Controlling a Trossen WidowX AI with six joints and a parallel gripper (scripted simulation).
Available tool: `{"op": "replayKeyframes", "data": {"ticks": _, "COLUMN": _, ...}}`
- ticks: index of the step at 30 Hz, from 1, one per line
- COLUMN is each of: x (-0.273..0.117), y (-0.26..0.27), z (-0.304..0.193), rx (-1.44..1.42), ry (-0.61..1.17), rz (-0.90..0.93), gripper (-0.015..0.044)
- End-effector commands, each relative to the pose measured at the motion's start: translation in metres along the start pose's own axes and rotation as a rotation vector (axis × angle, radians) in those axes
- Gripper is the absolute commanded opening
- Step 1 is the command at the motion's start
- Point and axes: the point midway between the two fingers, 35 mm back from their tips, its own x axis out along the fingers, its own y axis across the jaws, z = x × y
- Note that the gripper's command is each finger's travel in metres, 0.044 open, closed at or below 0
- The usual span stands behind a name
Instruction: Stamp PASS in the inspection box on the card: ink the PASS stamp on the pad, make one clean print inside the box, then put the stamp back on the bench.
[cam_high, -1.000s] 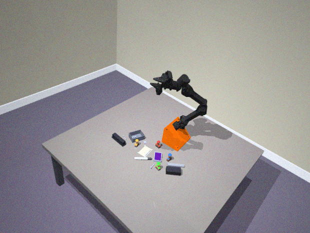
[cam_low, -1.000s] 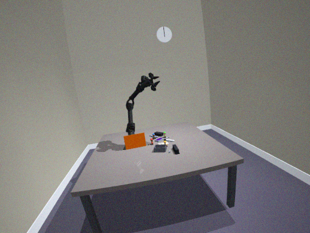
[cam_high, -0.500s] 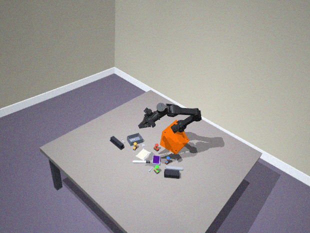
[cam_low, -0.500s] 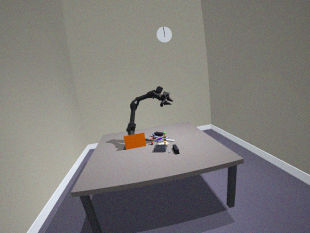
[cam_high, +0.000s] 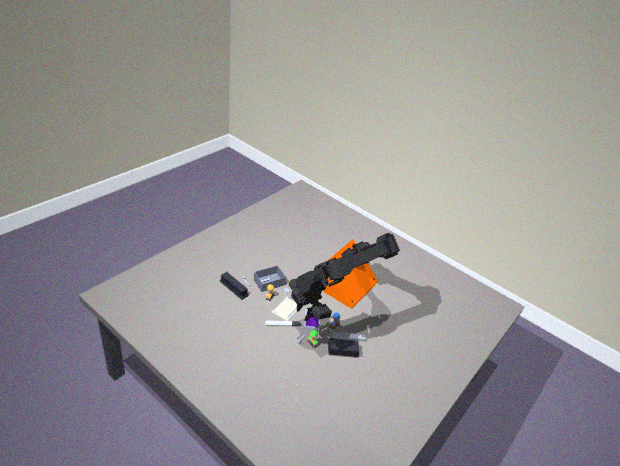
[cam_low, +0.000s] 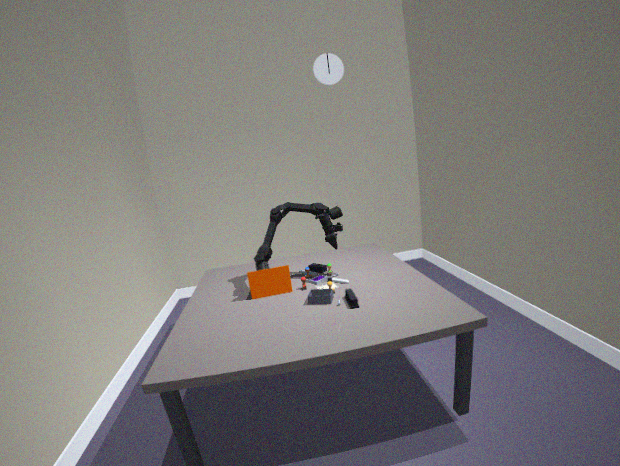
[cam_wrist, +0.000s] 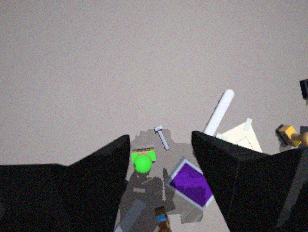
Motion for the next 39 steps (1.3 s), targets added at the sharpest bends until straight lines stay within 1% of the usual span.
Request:
{"op": "replayKeyframes", "data": {"ticks": 1, "x": 0.029, "y": 0.015, "z": -0.038, "rx": -0.145, "ry": 0.162, "rz": 0.027, "gripper": 0.0225}}
{"op": "replayKeyframes", "data": {"ticks": 3, "x": 0.044, "y": 0.023, "z": -0.059, "rx": -0.223, "ry": 0.249, "rz": 0.045, "gripper": 0.0225}}
{"op": "replayKeyframes", "data": {"ticks": 5, "x": 0.048, "y": 0.025, "z": -0.067, "rx": -0.249, "ry": 0.278, "rz": 0.053, "gripper": 0.0225}}
{"op": "replayKeyframes", "data": {"ticks": 13, "x": 0.053, "y": 0.022, "z": -0.065, "rx": -0.249, "ry": 0.278, "rz": 0.052, "gripper": 0.0225}}
{"op": "replayKeyframes", "data": {"ticks": 39, "x": 0.094, "y": 0.023, "z": -0.076, "rx": -0.249, "ry": 0.278, "rz": 0.053, "gripper": 0.0225}}
